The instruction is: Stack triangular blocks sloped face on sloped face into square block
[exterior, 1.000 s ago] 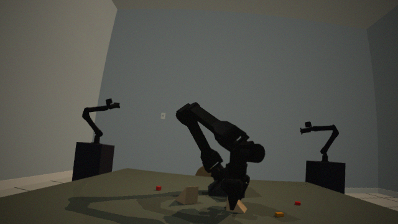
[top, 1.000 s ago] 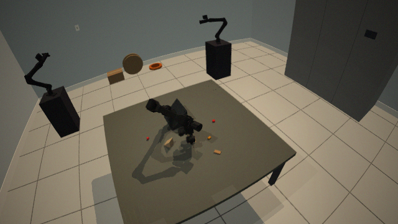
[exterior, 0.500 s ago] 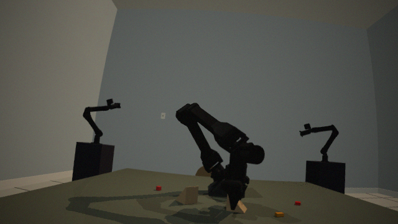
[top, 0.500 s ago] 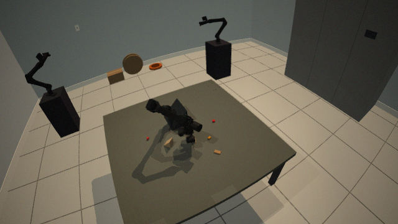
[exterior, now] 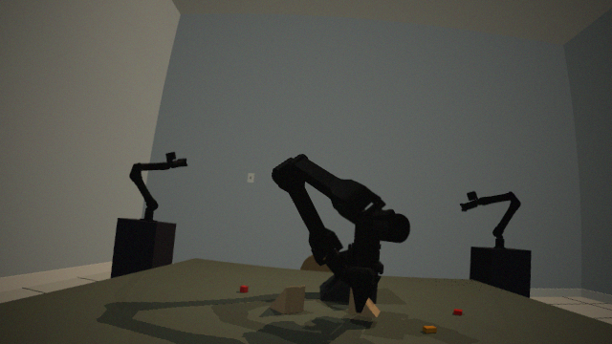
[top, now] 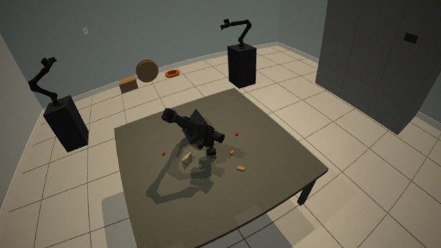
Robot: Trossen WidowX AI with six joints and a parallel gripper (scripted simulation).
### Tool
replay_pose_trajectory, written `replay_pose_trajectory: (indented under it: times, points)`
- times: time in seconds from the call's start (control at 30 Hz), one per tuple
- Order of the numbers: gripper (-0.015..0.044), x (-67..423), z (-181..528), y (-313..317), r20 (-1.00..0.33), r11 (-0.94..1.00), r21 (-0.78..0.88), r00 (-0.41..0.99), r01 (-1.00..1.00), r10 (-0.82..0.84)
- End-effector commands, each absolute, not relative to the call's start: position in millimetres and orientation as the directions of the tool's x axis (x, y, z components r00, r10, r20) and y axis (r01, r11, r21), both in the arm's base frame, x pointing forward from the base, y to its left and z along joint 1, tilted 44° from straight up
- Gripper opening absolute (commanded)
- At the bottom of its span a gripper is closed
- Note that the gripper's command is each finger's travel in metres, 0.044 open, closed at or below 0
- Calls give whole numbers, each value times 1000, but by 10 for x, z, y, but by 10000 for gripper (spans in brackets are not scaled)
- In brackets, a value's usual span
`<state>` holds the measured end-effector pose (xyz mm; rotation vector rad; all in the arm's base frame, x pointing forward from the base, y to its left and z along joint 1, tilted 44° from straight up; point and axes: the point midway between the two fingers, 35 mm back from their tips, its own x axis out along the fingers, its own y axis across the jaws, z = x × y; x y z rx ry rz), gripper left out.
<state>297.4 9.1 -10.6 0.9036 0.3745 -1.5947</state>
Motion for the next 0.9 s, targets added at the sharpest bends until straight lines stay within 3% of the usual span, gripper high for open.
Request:
replay_pose_trajectory:
  times: [0.0, 0.43, 0.87]
  points:
    - [0, 3005, -33, 157, -732, -251, 254, 16, 934, -681]
    - [0, 2992, -43, 143, -729, -235, 238, 13, 942, -685]
    - [0, 2980, -49, 137, -726, -10, 28, 13, 1000, -687]
